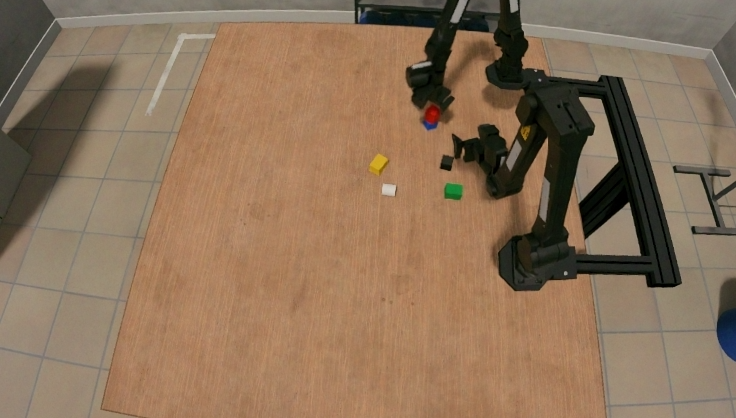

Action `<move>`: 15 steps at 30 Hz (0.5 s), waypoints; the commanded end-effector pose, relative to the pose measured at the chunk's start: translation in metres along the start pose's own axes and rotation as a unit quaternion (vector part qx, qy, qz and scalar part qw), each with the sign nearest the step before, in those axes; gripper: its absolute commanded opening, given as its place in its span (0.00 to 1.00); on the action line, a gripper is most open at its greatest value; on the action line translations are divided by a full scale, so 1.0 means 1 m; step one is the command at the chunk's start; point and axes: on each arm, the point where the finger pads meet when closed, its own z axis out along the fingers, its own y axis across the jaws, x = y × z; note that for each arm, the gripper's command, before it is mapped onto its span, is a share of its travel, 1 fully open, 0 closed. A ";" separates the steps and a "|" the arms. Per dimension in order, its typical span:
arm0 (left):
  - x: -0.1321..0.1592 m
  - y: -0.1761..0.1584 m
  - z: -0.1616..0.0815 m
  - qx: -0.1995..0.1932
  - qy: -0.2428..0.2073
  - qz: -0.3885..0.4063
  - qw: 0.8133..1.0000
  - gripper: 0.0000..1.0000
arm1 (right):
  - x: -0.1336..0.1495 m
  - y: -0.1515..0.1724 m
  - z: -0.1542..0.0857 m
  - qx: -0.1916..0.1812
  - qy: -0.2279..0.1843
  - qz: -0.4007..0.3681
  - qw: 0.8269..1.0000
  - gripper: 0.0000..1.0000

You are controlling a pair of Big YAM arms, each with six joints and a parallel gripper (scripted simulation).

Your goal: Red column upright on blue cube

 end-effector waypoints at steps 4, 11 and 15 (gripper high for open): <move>-0.007 0.000 0.000 0.001 -0.012 0.001 1.000 1.00 | 0.007 -0.006 0.005 0.011 -0.105 -0.061 0.992 1.00; -0.007 0.000 0.000 0.001 -0.012 0.001 1.000 1.00 | 0.024 0.002 0.009 0.005 -0.241 -0.070 0.968 1.00; -0.007 0.000 0.000 0.001 -0.012 0.001 1.000 1.00 | 0.027 0.005 0.009 -0.001 -0.288 -0.064 0.955 1.00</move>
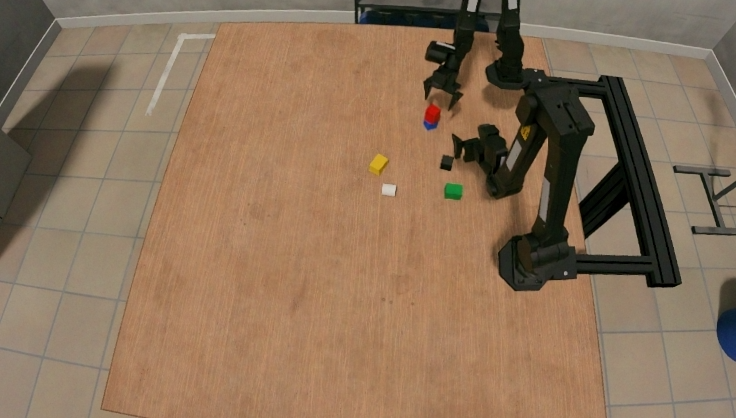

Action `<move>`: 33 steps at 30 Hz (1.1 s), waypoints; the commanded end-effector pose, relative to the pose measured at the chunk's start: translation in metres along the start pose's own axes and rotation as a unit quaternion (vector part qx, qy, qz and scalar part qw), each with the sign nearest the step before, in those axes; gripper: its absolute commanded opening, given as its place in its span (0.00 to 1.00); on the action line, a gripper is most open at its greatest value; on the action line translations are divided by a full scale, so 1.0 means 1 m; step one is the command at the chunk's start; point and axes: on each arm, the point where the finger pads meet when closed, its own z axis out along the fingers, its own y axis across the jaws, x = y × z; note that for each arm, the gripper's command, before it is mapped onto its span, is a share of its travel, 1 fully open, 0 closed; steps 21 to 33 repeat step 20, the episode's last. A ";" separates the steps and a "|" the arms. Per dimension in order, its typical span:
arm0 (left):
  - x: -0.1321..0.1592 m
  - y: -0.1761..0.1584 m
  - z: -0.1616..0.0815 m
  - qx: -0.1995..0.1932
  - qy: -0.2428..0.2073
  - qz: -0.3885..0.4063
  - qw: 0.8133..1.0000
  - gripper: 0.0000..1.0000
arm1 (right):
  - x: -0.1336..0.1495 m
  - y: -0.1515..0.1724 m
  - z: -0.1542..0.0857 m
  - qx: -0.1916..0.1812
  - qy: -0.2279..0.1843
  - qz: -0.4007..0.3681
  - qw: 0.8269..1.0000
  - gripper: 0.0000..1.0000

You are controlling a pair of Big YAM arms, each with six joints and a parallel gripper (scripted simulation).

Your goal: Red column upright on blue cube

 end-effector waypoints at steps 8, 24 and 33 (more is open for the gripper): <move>-0.007 0.000 0.000 0.001 -0.012 0.001 1.000 1.00 | -0.003 -0.007 0.000 0.006 -0.057 -0.023 0.998 1.00; -0.007 0.000 0.000 0.001 -0.012 0.001 1.000 1.00 | -0.005 -0.007 0.000 0.005 -0.057 -0.025 0.998 1.00; -0.007 0.000 0.000 0.001 -0.012 0.001 1.000 1.00 | -0.005 -0.007 0.000 0.005 -0.057 -0.025 0.998 1.00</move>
